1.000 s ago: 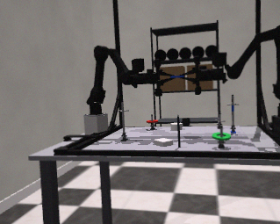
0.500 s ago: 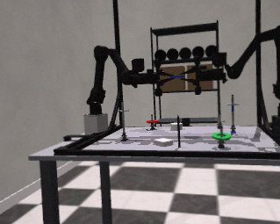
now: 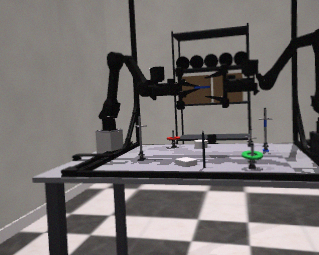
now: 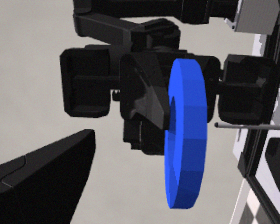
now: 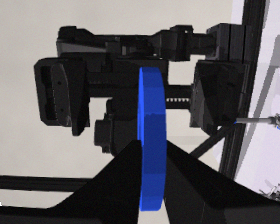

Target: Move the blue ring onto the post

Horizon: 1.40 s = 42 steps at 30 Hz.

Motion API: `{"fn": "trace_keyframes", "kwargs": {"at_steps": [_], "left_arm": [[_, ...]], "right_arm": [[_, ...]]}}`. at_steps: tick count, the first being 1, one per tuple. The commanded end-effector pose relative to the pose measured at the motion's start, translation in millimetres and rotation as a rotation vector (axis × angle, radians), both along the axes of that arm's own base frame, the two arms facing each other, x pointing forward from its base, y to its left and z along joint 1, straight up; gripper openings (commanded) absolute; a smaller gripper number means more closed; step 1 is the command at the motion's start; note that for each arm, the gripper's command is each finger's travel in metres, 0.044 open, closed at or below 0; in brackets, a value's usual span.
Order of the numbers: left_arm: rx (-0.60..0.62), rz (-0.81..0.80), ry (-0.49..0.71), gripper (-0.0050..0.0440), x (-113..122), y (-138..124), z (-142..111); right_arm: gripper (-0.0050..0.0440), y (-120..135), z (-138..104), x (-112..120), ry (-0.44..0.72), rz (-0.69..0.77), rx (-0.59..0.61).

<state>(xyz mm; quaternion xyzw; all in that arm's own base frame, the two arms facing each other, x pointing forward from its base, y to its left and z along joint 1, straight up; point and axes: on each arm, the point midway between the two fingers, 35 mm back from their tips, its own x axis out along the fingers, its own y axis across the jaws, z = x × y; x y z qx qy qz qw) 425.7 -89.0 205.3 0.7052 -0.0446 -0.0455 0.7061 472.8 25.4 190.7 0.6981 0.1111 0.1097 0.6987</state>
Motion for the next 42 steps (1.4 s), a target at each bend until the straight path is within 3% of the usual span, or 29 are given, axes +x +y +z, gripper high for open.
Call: {"fn": "trace_keyframes", "kwargs": {"at_steps": [1, 8, 14, 20, 26, 28, 34, 42], "left_arm": [[0.001, 0.005, -0.001, 0.04, -2, 1, 1], [0.001, 0.005, -0.001, 0.04, -72, 9, 2], [0.0, 0.012, 0.009, 0.04, -78, 13, -1], [-0.073, 0.222, 0.266, 0.04, -59, 87, -34], [-0.17, 0.403, 0.484, 0.04, -69, 146, -62], [-0.17, 0.403, 0.484, 0.04, -69, 146, -62], [-0.334, 0.63, 0.724, 0.04, -106, 208, -88], [-0.574, 0.876, 0.98, 0.04, -171, 251, -104]], "right_arm": [[0.0, 0, 1, 0, -0.002, -0.002, 0.001], [0.0, 0, 1, 0, -0.002, -0.002, 0.001], [0.0, 0, 1, 0, -0.002, -0.002, 0.001], [0.0, 0, 1, 0, -0.002, -0.002, 0.001], [0.0, 0, 1, 0, -0.002, -0.002, 0.001], [0.0, 0, 1, 0, -0.002, -0.002, 0.001], [0.0, 0, 1, 0, -0.002, -0.002, 0.001], [0.0, 0, 1, 0, -0.002, -0.002, 0.001]]}}
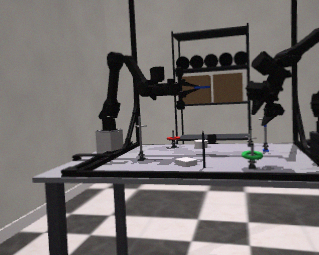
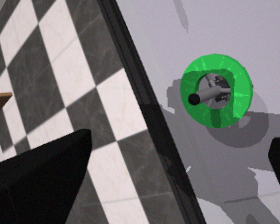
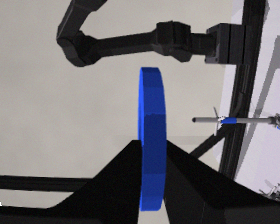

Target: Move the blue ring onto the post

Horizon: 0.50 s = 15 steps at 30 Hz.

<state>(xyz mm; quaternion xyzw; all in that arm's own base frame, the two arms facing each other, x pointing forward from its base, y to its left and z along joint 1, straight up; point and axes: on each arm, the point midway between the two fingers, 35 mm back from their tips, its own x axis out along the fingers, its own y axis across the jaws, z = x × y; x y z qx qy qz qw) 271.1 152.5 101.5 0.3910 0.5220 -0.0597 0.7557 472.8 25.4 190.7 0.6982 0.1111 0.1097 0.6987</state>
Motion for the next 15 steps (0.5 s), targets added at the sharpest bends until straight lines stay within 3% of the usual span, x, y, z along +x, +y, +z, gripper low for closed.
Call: {"fn": "trace_keyframes", "kwargs": {"at_steps": [1, 3, 11, 15], "left_arm": [[-0.094, 0.119, 0.078, 0.04, -25, 13, -1], [-0.094, 0.119, 0.078, 0.04, -25, 13, -1], [-0.374, 0.459, 0.299, 0.04, -108, 20, 5], [-0.46, 0.54, 0.368, 0.04, -130, 12, 10]], "right_arm": [[0.0, 0, 1, 0, -0.002, -0.002, 0.001], [0.0, 0, 1, 0, -0.002, -0.002, 0.001], [0.0, 0, 1, 0, -0.002, -0.002, 0.001], [0.0, 0, 1, 0, -0.002, -0.002, 0.001]]}}
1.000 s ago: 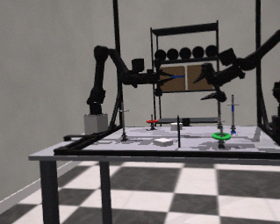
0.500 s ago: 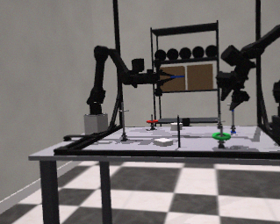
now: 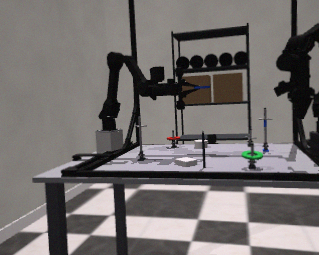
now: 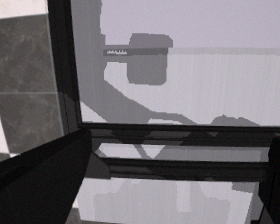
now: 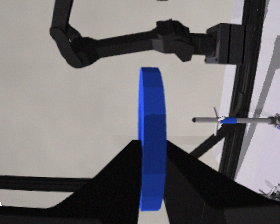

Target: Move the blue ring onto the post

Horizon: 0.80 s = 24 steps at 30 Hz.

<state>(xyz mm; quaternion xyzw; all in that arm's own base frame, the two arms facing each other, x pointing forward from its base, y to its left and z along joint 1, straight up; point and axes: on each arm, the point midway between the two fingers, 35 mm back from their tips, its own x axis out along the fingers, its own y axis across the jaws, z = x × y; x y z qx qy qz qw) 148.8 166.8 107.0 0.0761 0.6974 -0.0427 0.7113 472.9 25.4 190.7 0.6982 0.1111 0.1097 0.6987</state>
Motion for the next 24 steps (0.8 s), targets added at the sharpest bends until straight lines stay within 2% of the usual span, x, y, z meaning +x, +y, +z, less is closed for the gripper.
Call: {"fn": "trace_keyframes", "kwargs": {"at_steps": [1, 7, 20, 24], "left_arm": [[-0.046, 0.046, 0.022, 0.04, -8, -3, 5], [-0.046, 0.046, 0.022, 0.04, -8, -3, 5], [-0.046, 0.046, 0.022, 0.04, -8, -3, 5], [-0.046, 0.046, 0.022, 0.04, -8, -3, 5]], "right_arm": [[0.0, 0, 1, 0, -0.002, -0.002, 0.001], [0.0, 1, 1, 3, -0.002, -0.002, 0.001], [0.0, 30, 4, 52, -0.002, -0.002, 0.001], [0.0, 36, 4, 59, -0.002, -0.002, 0.001]]}}
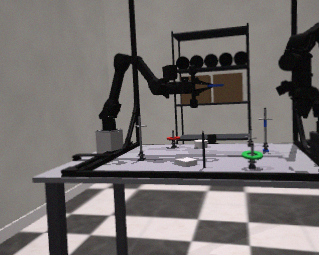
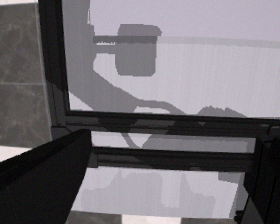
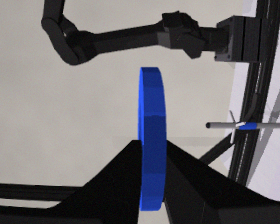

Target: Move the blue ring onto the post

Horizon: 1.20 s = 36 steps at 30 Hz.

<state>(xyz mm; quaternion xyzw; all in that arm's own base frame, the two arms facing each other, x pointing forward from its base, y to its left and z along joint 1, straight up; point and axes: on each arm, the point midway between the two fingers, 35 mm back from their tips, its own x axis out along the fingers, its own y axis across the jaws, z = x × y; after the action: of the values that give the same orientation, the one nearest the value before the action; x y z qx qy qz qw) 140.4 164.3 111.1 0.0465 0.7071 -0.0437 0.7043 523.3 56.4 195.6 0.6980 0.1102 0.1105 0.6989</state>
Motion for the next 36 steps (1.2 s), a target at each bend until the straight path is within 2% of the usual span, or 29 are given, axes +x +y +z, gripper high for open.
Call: {"fn": "trace_keyframes", "kwargs": {"at_steps": [1, 13, 22, 36], "left_arm": [[-0.004, 0.005, -0.004, 0.04, 1, 0, 1], [-0.004, 0.005, -0.004, 0.04, 1, 0, 1], [-0.004, 0.005, -0.004, 0.04, 1, 0, 1], [-0.004, 0.005, -0.004, 0.04, 1, 0, 1]], "right_arm": [[0.0, 7, -1, 12, 0.001, -0.002, 0.001], [0.0, 43, -3, 51, 0.001, -0.002, 0.001], [0.0, 56, -5, 63, 0.001, -0.002, 0.001], [0.0, 75, -11, 98, 0.001, -0.002, 0.001]]}}
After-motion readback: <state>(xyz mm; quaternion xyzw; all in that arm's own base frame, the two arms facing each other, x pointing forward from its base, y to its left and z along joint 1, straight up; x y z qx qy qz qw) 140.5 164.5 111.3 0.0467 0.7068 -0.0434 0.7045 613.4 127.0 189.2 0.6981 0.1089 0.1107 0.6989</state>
